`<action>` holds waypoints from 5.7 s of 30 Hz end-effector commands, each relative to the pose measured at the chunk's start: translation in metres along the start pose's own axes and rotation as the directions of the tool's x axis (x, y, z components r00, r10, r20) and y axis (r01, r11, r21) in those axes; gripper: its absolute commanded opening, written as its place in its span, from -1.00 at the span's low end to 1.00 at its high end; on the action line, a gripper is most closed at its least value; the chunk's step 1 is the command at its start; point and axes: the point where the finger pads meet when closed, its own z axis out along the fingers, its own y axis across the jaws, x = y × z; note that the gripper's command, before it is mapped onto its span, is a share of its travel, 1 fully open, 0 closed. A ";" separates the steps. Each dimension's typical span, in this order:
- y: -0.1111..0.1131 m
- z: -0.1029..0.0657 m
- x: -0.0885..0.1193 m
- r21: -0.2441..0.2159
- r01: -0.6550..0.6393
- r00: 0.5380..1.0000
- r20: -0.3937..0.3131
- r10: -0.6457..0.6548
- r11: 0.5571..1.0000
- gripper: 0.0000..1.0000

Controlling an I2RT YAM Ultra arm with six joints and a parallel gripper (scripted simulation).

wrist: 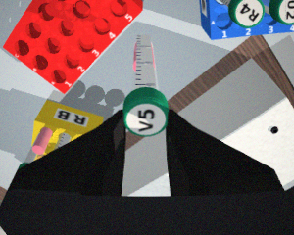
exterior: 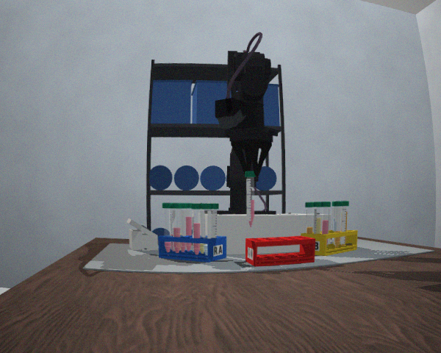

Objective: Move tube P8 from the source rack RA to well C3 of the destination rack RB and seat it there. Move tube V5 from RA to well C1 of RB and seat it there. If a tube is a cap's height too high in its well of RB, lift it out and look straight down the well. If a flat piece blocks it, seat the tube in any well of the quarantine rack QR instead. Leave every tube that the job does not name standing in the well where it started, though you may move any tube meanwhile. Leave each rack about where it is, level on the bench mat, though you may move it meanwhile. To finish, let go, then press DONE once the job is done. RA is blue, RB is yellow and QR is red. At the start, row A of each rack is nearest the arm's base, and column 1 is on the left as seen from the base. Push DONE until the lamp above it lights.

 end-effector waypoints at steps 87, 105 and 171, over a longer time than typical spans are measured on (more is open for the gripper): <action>0.024 0.002 -0.029 -0.020 0.002 1.000 0.025 -0.001 1.000 -1.00; 0.022 0.014 -0.024 -0.006 0.003 1.000 0.005 -0.003 1.000 -1.00; 0.028 0.037 -0.025 -0.008 0.003 1.000 0.007 -0.003 1.000 -1.00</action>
